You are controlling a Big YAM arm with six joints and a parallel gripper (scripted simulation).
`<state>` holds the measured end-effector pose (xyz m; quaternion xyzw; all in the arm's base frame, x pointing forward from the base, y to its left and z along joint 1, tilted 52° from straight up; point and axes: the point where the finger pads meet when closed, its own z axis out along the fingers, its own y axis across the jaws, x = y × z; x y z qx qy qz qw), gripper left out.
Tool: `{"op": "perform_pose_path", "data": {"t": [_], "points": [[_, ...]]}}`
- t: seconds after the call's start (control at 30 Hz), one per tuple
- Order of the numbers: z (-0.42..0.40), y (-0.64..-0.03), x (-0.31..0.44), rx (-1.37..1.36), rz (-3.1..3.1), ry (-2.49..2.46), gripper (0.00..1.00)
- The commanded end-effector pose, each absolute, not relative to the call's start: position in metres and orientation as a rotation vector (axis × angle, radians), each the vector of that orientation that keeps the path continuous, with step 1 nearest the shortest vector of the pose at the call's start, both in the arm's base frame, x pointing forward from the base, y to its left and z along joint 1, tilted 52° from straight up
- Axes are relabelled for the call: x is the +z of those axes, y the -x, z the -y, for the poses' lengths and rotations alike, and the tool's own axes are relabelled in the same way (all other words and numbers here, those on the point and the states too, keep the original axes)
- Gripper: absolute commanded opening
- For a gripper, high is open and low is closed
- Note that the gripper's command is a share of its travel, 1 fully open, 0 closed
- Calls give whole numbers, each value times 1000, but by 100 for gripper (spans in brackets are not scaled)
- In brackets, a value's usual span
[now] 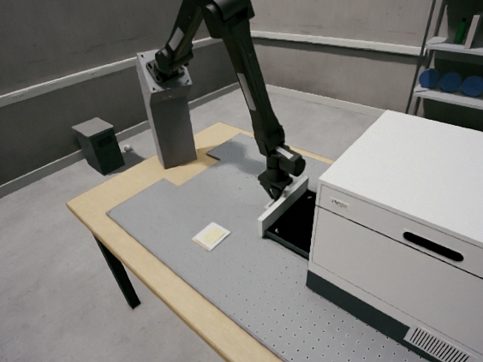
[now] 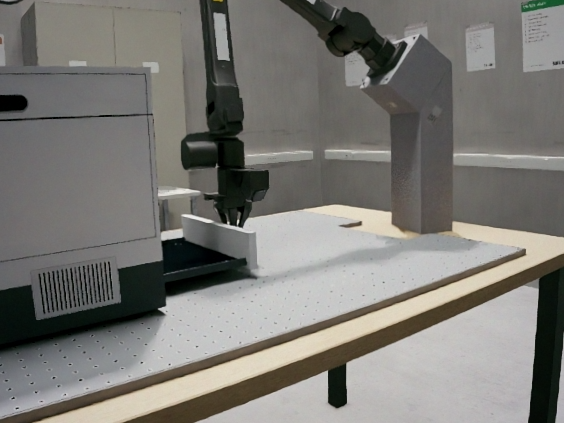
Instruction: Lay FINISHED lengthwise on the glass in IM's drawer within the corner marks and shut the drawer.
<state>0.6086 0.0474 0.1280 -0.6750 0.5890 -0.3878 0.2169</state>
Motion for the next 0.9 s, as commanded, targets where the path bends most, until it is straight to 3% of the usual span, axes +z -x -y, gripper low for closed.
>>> {"op": "perform_pose_path", "data": {"t": [0.0,0.87], "points": [[-41,-600,124,-1065,-1650,1884,7],[-38,-594,116,-1064,-1653,1881,7]]}}
